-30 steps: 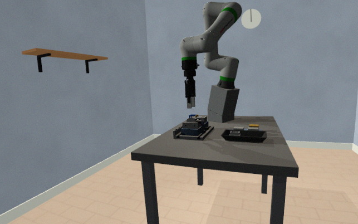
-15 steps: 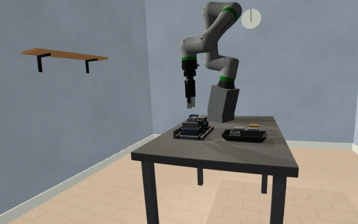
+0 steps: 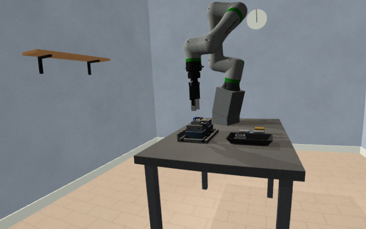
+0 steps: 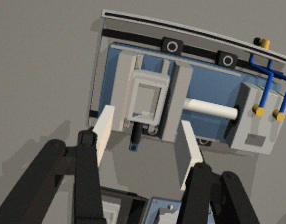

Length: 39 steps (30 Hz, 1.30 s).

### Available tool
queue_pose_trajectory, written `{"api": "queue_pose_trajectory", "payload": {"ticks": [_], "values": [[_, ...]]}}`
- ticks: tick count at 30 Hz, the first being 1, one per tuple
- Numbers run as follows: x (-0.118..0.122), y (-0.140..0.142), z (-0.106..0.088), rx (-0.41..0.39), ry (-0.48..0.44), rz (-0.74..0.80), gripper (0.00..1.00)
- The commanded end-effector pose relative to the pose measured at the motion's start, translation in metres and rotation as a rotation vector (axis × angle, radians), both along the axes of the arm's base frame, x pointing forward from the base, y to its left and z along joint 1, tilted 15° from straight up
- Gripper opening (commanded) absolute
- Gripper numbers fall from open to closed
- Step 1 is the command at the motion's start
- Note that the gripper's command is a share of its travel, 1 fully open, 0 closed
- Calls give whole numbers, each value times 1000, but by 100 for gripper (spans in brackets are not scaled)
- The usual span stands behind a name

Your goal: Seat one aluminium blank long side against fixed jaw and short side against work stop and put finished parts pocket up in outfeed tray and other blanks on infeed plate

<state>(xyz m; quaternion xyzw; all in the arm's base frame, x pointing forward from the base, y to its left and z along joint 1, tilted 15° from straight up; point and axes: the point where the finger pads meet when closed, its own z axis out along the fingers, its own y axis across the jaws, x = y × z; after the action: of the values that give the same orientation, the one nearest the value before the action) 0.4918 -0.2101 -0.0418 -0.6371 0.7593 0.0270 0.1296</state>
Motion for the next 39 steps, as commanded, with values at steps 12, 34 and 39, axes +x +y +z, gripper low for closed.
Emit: {"api": "queue_pose_trajectory", "payload": {"ticks": [12,34,39], "values": [[2,2,-9,0,0,0,40],[8,9,-43,0,0,0,40],[9,11,-51,0,0,0,40]]}}
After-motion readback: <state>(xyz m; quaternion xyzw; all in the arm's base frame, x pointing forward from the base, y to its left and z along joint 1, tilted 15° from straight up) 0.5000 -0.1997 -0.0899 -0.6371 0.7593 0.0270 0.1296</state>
